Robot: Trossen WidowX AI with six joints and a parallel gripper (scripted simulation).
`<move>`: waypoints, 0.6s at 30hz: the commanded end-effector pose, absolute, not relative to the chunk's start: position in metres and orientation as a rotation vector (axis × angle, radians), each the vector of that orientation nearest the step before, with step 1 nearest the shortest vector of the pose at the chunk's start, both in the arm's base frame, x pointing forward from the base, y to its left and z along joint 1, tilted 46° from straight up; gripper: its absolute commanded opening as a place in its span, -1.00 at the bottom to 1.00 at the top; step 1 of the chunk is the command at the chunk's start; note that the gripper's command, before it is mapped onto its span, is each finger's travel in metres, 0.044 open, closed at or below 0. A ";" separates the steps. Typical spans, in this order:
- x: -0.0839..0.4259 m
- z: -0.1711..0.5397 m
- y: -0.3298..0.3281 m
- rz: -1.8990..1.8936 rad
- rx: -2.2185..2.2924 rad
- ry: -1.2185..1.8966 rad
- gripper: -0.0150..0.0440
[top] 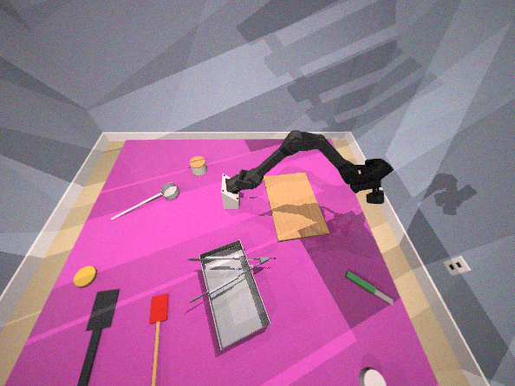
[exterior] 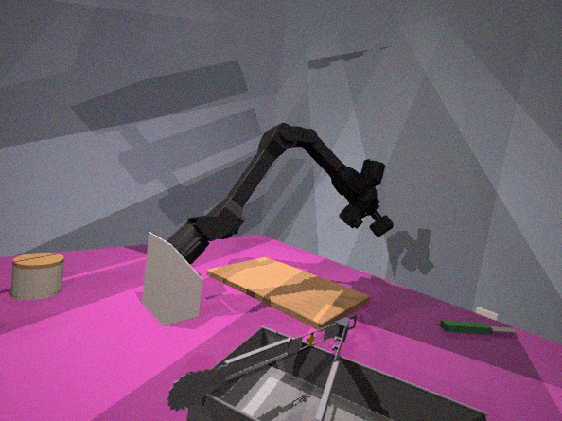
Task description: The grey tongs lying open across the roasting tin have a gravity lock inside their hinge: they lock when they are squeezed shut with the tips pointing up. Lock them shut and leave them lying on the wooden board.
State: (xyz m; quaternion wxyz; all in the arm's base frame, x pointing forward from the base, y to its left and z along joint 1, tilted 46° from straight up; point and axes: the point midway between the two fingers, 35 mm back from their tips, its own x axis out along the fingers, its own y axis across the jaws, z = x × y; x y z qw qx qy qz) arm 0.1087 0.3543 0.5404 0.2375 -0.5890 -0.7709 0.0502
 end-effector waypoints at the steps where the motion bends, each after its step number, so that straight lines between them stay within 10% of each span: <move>1: 0.162 0.504 0.360 0.284 -1.754 -1.958 1.00; 18: 0.373 0.327 0.260 0.978 -1.969 -1.031 1.00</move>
